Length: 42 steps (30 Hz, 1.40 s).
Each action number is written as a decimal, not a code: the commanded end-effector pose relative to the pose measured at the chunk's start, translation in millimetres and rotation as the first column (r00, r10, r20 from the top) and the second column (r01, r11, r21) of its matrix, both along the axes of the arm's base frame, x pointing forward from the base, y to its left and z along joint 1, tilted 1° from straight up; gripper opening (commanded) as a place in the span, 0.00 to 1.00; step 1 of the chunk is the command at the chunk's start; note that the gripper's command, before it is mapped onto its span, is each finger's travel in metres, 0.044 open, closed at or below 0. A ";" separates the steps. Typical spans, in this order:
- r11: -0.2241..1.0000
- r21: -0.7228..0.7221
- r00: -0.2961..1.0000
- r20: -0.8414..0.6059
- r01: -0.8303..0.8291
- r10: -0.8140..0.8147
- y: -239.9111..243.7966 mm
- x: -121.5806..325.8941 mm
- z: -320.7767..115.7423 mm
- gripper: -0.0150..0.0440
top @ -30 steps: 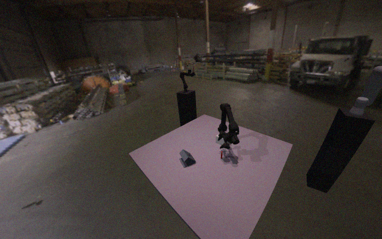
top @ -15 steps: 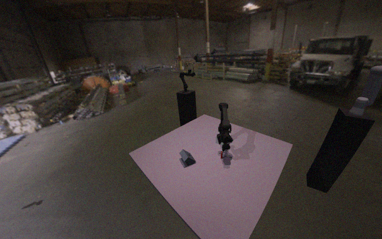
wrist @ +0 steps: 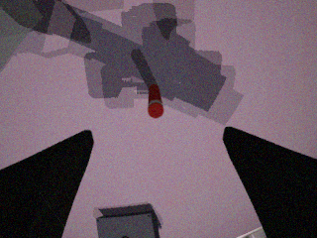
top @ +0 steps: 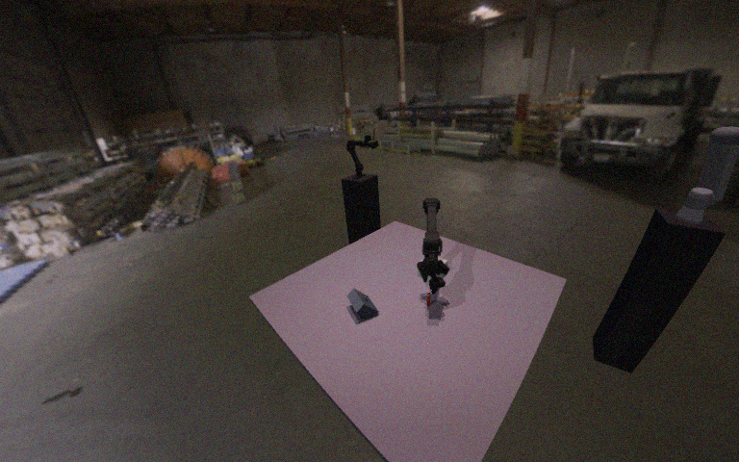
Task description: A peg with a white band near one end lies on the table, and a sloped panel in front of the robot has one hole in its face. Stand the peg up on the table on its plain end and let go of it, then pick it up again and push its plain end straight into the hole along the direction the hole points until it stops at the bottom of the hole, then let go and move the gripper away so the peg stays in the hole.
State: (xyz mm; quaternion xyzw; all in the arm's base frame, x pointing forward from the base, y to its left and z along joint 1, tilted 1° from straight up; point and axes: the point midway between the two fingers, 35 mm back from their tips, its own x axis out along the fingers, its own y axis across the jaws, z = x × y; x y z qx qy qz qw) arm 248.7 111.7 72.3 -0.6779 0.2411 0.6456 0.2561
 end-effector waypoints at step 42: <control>1.000 0.003 1.000 -0.007 0.020 -0.020 0.5 2.3 -75.6 1.00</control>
